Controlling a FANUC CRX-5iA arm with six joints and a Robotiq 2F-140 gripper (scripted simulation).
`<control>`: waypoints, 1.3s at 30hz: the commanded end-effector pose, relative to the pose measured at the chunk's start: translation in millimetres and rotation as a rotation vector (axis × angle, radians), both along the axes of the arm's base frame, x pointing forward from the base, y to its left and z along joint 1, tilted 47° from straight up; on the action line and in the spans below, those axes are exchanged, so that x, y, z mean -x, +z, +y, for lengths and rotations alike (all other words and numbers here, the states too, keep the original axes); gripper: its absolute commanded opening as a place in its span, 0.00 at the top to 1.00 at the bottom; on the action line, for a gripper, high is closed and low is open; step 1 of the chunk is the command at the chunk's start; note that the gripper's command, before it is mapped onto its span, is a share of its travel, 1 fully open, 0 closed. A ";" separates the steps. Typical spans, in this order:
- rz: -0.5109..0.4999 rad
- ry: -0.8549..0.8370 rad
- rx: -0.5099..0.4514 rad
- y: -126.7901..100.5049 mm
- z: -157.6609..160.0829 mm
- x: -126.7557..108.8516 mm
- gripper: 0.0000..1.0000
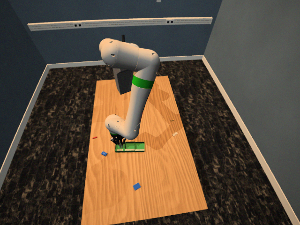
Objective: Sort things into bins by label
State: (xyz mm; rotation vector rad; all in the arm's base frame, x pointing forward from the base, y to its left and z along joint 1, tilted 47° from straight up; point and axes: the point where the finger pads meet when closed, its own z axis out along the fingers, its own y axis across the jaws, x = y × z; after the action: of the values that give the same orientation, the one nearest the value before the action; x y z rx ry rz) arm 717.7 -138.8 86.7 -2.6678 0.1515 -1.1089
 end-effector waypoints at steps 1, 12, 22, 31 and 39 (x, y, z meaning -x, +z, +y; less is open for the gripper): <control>0.000 0.000 0.000 -3.4 0.7 -3.8 0.85; 0.000 0.000 0.000 -6.3 1.5 -7.0 0.85; 0.000 0.000 0.000 -6.3 1.5 -7.0 0.85; 0.000 0.000 0.000 -6.3 1.5 -7.0 0.85; 0.000 0.000 0.000 -6.3 1.5 -7.0 0.85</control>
State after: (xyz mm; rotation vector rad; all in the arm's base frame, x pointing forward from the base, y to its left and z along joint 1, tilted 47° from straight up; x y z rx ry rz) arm 724.7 -137.1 80.2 -2.6678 0.1514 -1.1088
